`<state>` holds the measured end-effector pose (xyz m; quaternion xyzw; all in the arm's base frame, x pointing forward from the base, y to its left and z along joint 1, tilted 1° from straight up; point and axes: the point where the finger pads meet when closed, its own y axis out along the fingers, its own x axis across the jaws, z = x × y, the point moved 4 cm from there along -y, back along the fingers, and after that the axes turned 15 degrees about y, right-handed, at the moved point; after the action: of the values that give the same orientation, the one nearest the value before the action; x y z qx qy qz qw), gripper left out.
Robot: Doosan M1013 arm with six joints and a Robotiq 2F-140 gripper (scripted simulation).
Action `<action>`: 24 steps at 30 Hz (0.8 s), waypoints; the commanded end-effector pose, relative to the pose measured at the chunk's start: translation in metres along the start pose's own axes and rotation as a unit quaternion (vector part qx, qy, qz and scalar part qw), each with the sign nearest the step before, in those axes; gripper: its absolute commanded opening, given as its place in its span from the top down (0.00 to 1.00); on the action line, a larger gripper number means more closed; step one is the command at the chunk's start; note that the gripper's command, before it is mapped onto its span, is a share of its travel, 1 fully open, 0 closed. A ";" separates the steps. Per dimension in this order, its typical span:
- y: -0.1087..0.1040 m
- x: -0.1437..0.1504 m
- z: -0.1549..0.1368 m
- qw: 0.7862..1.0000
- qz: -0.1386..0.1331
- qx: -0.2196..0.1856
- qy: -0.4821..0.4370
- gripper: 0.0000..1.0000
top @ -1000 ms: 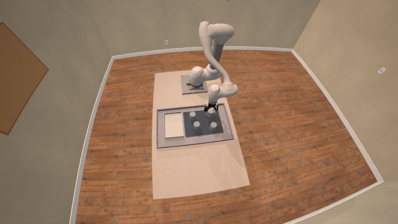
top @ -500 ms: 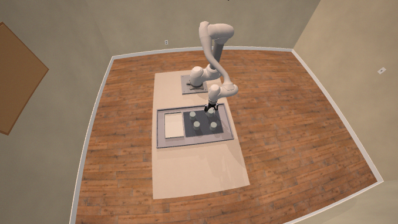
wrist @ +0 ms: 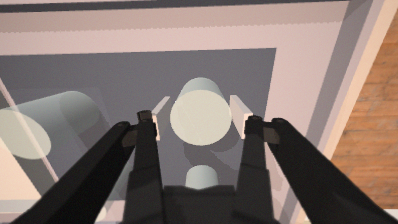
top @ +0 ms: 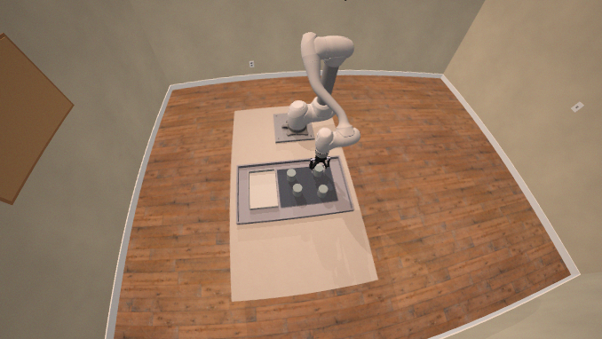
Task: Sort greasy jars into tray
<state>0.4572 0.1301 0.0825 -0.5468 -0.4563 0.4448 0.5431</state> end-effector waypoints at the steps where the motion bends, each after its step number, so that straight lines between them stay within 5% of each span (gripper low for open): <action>1: 0.004 0.000 0.006 1.000 0.002 0.003 0.001 0.45; 24: 0.004 0.000 0.006 1.000 0.002 0.003 0.001 0.48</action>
<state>0.4571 0.1301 0.0825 -0.5467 -0.4563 0.4449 0.5431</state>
